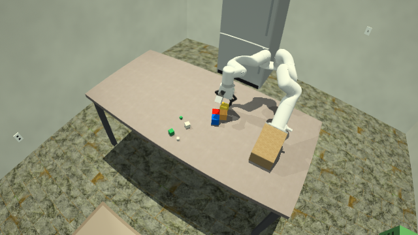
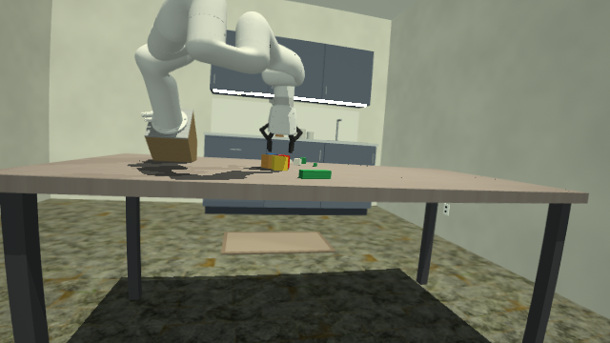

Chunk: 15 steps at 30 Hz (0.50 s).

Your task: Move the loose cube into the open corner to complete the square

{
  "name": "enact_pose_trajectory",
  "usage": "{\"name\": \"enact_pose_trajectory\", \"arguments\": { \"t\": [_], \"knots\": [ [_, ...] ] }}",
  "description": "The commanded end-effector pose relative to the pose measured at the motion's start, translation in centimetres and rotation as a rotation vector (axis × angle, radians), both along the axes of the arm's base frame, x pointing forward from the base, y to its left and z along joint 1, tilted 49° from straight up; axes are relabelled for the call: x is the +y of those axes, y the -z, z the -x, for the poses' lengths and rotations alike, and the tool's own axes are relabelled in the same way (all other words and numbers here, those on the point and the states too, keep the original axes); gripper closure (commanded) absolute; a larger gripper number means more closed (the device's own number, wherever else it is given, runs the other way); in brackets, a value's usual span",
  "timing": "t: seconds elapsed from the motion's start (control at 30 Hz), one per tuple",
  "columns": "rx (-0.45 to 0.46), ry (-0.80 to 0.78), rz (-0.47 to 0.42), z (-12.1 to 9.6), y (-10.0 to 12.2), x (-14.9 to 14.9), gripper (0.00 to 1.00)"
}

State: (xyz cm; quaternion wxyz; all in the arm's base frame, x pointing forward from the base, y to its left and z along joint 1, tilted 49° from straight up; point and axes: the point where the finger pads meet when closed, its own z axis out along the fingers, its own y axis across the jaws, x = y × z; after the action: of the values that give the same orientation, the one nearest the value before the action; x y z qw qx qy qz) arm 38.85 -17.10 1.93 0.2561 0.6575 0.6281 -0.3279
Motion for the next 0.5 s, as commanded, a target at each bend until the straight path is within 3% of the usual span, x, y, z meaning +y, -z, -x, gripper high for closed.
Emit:
{"name": "enact_pose_trajectory", "arguments": {
  "t": [0.0, 0.47],
  "knots": [
    [-0.003, -0.004, -0.001, -0.13, -0.04, 0.11, 0.18],
    [-0.003, -0.004, -0.001, -0.03, 0.59, -0.61, 0.18]
  ]
}}
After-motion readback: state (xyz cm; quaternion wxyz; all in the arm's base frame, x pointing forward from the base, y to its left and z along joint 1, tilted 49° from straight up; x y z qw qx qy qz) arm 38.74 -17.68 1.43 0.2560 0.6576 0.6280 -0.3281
